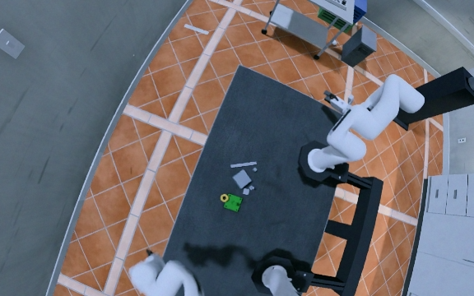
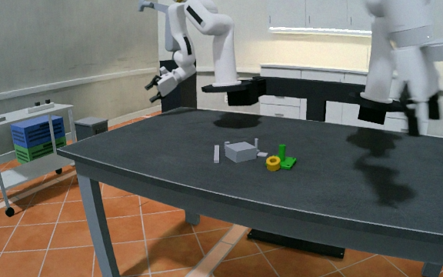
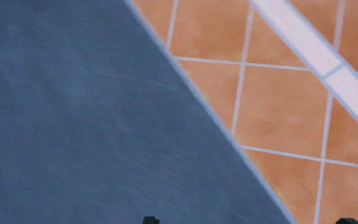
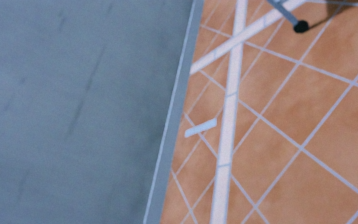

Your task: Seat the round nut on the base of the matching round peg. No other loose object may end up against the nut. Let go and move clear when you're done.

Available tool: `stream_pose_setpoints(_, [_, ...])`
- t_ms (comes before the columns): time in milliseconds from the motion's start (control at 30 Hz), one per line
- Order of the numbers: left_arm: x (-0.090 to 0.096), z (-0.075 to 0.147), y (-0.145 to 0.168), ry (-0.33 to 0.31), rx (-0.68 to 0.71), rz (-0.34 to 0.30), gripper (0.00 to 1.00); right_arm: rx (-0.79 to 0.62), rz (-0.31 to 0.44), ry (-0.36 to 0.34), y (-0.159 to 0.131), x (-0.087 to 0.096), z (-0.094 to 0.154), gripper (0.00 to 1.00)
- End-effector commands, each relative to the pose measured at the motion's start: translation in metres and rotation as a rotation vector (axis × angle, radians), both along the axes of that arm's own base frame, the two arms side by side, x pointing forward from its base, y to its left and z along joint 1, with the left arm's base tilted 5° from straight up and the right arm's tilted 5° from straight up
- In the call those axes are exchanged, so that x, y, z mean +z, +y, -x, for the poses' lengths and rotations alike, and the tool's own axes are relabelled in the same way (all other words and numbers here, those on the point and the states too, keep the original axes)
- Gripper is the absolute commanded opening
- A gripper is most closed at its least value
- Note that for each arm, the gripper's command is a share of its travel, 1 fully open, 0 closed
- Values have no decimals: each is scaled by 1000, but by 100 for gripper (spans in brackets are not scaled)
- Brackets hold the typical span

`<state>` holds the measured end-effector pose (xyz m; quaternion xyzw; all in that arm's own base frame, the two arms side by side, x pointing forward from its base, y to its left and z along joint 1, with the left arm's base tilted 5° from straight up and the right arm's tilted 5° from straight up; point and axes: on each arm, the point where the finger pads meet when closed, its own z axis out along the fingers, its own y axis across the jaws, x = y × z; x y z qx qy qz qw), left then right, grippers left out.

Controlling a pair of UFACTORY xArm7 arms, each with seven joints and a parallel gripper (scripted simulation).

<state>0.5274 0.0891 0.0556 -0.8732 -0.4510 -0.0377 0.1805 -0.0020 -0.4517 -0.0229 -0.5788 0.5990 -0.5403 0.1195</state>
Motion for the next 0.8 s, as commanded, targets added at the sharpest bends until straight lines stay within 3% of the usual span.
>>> stream_pose_setpoints(0, [27,20,62,12,82,52,100,0,2,1,-1,1,0,100])
stream_pose_setpoints(167, [54,60,130,6,187,113,100,0,2,1,-1,1,0,100])
stream_pose_setpoints(233, [54,60,130,6,187,113,100,0,2,1,-1,1,0,100])
stream_pose_setpoints(267, [70,85,167,3,207,125,100,0,2,1,-1,1,0,100])
stream_pose_setpoints(367, [80,108,188,-12,265,159,100,0,2,1,-1,1,0,100])
stream_pose_setpoints(733, [138,255,286,-102,441,237,100,0,2,1,-1,1,0,100])
stream_pose_setpoints(767, [138,255,286,-102,441,237,100,0,2,1,-1,1,0,100])
